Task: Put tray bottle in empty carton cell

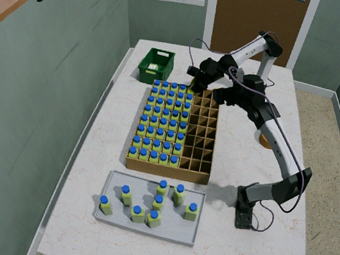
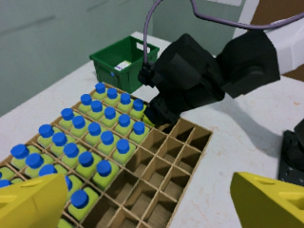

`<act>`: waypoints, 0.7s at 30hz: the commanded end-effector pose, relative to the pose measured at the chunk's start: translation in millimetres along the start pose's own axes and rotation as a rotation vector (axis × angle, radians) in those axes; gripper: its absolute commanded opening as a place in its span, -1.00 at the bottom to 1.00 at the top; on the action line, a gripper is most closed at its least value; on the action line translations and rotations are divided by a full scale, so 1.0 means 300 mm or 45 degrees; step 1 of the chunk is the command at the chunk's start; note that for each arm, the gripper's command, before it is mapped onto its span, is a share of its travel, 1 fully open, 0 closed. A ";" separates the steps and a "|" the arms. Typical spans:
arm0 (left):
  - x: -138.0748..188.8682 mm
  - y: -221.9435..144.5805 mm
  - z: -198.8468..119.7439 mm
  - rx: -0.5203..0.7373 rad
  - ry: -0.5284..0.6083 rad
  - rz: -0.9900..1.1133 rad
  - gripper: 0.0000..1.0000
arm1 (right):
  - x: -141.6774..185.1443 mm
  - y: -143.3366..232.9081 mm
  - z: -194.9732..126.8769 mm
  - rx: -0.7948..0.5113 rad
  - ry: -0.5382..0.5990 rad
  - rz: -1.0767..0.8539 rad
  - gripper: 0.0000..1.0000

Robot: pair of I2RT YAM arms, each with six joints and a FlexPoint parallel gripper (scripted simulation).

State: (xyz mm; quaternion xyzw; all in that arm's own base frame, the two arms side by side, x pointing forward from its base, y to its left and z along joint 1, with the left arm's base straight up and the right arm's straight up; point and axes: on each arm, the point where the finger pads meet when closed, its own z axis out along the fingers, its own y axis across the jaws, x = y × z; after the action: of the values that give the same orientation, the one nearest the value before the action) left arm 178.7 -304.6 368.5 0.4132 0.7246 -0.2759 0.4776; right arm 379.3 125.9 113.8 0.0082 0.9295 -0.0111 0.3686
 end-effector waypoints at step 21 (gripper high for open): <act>-0.063 -0.019 -0.025 0.025 -0.060 0.019 0.75 | -0.116 0.014 -0.148 -0.053 -0.141 0.053 0.57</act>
State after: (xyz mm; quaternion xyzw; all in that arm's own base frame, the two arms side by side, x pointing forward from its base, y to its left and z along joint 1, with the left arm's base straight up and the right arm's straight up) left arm 178.7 -304.6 368.5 0.4132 0.7246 -0.2759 0.4776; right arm 374.5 122.6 121.8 0.0114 0.9252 -0.0095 0.3792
